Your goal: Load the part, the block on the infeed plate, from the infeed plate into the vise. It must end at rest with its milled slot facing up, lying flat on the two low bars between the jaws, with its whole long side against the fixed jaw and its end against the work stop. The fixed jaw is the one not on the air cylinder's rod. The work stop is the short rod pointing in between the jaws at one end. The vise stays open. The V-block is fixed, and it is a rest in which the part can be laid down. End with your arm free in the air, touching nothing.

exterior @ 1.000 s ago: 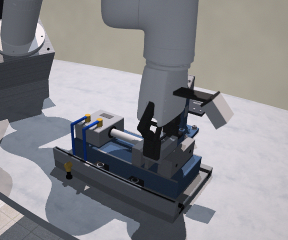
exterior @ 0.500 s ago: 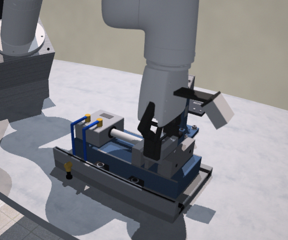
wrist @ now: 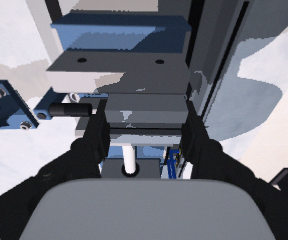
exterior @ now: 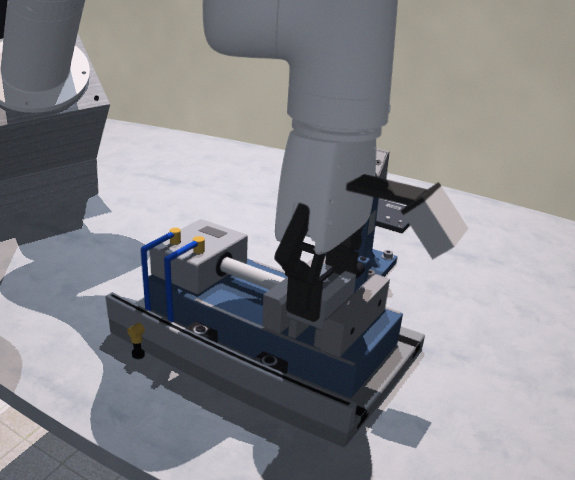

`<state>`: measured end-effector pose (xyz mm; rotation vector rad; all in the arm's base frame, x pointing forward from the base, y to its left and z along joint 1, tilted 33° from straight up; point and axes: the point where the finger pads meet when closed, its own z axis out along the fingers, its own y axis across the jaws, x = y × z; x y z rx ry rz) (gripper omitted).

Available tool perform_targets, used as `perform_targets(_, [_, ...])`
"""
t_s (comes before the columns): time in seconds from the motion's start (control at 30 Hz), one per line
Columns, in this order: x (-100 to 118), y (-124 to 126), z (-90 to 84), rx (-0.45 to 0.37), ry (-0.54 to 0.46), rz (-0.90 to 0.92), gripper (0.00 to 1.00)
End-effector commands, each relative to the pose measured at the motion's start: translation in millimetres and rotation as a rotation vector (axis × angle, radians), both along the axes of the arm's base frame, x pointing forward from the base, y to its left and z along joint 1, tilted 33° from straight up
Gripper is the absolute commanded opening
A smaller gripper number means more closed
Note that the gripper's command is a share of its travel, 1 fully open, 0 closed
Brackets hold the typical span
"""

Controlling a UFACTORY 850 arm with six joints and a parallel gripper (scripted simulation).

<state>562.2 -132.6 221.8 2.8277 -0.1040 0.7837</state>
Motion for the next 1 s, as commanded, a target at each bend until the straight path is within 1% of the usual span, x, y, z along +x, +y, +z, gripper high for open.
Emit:
perform_targets(0.0, [0.4, 0.0, 0.7, 0.000, -0.001, 0.000, 0.00])
perform_targets(0.97, [1.6, -0.5, -1.4, 0.000, -0.001, 0.000, 0.00])
